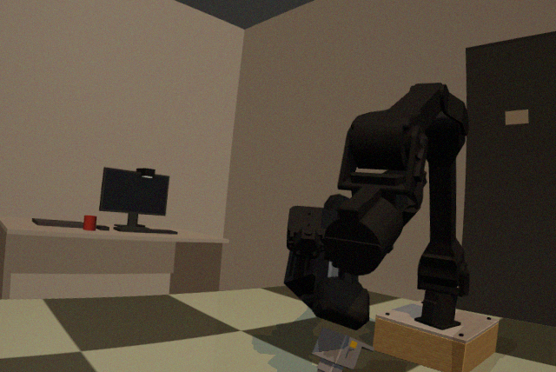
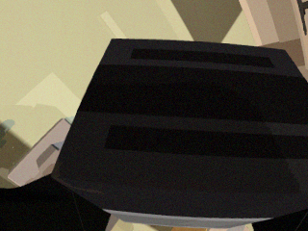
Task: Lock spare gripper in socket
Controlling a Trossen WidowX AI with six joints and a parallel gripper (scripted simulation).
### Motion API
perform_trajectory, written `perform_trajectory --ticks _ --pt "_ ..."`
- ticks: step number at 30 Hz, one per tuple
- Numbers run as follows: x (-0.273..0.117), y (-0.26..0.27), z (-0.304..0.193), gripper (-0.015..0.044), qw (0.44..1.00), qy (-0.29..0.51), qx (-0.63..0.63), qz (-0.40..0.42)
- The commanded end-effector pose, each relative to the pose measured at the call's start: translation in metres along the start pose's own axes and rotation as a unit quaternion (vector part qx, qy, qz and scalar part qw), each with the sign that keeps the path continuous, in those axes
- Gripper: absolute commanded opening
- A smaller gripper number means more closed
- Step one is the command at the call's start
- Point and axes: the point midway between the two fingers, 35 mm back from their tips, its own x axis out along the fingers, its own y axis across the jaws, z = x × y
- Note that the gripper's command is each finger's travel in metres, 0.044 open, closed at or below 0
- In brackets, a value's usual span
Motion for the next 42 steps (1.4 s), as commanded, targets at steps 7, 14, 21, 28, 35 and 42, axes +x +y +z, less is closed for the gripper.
perform_trajectory --ticks 7,14,21,28,35,42 --pt "-0.009 -0.006 -0.01 0.0 0.994 -0.036 0.105 0.004" --pt "-0.013 -0.009 -0.017 0.0 0.983 -0.06 0.174 0.008" --pt "-0.017 -0.012 -0.024 0.0 0.967 -0.084 0.241 0.016" --pt "-0.021 -0.015 -0.031 0.0 0.945 -0.107 0.306 0.029" --pt "-0.024 -0.017 -0.037 0.0 0.919 -0.128 0.37 0.047" --pt "-0.027 -0.02 -0.044 0.0 0.888 -0.146 0.432 0.068"
